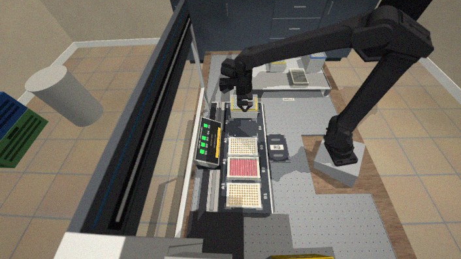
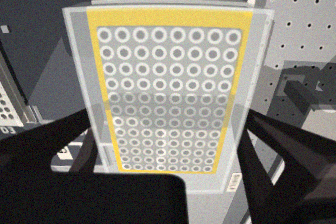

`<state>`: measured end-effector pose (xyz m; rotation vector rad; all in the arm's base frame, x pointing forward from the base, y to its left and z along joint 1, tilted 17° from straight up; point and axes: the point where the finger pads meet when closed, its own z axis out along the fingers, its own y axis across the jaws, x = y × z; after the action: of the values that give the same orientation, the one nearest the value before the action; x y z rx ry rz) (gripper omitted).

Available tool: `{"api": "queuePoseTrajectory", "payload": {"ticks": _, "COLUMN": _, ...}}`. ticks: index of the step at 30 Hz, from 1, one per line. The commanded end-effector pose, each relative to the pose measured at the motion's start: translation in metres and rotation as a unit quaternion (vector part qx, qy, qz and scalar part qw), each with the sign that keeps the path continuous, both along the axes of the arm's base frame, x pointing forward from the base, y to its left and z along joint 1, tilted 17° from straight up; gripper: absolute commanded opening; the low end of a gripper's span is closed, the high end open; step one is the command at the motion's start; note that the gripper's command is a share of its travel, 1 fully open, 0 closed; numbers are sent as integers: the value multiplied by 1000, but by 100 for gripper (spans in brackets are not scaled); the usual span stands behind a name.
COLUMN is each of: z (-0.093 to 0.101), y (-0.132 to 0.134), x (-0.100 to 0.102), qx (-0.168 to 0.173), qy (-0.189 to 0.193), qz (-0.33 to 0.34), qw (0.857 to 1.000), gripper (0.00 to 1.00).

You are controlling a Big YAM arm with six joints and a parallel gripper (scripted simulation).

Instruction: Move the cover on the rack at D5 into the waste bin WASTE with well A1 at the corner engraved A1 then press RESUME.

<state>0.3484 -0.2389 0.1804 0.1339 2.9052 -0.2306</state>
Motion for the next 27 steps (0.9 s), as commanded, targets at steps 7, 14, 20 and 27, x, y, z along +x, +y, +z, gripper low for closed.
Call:
{"api": "queuePoseTrajectory", "payload": {"ticks": 7, "z": 55, "y": -6, "x": 10, "qx": -24, "qy": -37, "qz": 4, "qw": 999, "gripper": 0}}
{"api": "queuePoseTrajectory", "payload": {"ticks": 14, "z": 64, "y": -3, "x": 7, "qx": -24, "qy": -38, "qz": 4, "qw": 999, "gripper": 0}}
{"api": "queuePoseTrajectory", "payload": {"ticks": 20, "z": 74, "y": -1, "x": 5, "qx": -24, "qy": -38, "qz": 4, "qw": 999, "gripper": 0}}
{"api": "queuePoseTrajectory", "payload": {"ticks": 27, "z": 82, "y": 2, "x": 3, "qx": -24, "qy": -38, "qz": 4, "qw": 999, "gripper": 0}}
